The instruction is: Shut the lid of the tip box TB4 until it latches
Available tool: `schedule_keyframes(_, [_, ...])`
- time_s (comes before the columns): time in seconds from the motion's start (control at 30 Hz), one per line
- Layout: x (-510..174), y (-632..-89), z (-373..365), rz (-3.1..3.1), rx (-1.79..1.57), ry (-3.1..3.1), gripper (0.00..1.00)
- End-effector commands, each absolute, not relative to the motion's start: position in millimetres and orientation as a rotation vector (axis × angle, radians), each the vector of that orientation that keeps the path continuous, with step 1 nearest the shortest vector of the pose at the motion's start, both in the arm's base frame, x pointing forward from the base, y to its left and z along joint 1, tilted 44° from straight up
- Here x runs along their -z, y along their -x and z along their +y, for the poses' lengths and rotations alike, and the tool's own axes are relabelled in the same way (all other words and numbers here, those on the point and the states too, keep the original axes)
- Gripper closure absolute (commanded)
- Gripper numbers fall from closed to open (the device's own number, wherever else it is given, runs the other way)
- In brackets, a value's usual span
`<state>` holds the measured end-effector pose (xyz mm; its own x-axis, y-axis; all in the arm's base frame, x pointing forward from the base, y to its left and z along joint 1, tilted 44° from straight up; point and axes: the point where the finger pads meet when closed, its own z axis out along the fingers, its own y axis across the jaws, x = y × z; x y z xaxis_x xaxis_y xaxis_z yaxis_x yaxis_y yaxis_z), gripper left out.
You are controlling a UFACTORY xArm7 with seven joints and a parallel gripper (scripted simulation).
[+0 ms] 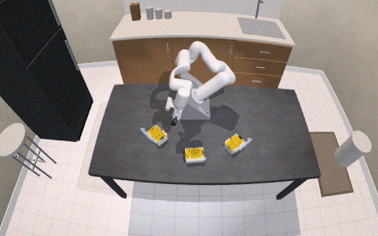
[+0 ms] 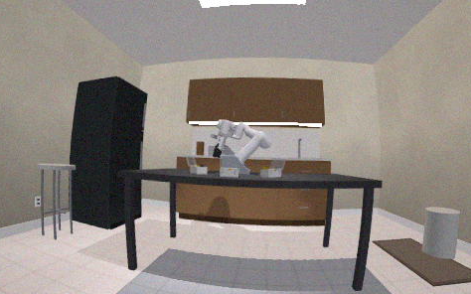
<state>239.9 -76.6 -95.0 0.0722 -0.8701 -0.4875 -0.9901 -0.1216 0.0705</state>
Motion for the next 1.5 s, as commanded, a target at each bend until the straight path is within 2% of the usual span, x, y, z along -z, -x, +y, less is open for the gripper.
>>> schedule_keyframes(0.0, [116,-238,-60,1.873,-0.604,2.073,0.00])
schedule_keyframes(0.53, [166,-229,-12,1.873,-0.604,2.073,0.00])
schedule_keyframes(1.47, [166,-229,-12,1.873,-0.604,2.073,0.00])
